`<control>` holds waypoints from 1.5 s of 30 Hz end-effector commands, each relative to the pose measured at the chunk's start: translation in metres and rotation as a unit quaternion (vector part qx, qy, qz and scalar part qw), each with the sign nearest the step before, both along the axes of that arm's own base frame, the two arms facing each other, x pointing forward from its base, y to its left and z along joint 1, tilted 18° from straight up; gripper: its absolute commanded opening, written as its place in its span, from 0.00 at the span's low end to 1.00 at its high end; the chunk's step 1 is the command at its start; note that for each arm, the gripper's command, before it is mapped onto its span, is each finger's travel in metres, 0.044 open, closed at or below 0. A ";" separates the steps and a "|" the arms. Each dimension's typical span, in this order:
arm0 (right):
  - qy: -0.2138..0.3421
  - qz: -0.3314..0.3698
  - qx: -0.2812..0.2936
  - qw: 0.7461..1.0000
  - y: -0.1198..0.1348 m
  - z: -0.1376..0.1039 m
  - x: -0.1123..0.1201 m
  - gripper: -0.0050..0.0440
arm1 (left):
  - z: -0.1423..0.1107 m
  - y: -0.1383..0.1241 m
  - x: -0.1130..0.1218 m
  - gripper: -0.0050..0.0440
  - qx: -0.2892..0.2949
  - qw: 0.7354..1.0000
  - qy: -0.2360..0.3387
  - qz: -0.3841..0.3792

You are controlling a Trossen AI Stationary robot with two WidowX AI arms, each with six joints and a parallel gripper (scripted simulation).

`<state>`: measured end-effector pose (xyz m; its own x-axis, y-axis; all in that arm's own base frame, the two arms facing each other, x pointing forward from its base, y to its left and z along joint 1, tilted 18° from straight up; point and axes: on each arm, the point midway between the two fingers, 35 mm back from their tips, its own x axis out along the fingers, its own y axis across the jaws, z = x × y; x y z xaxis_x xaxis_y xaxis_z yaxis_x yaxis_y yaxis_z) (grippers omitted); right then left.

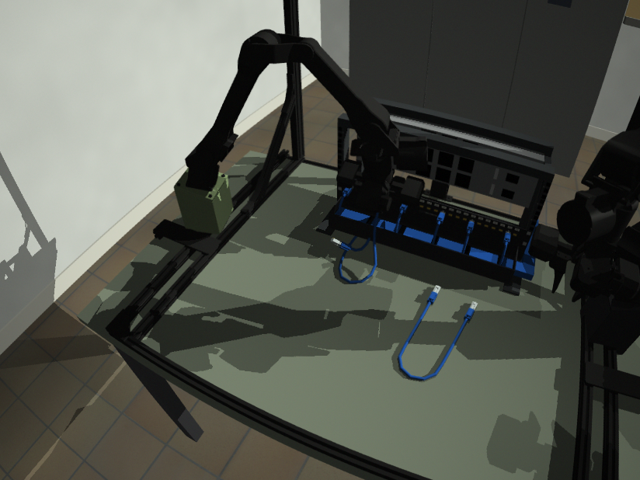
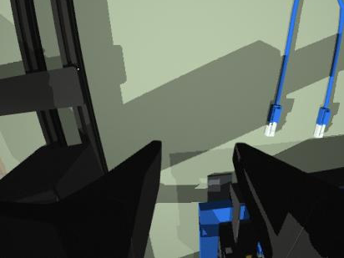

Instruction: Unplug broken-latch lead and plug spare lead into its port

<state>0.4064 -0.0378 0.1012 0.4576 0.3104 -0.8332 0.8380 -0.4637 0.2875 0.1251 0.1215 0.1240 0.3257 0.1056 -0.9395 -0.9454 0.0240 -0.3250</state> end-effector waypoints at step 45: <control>0.001 0.000 0.000 1.000 -0.019 0.050 -0.028 0.46 | 0.000 0.000 0.000 0.46 0.000 1.000 0.000 0.000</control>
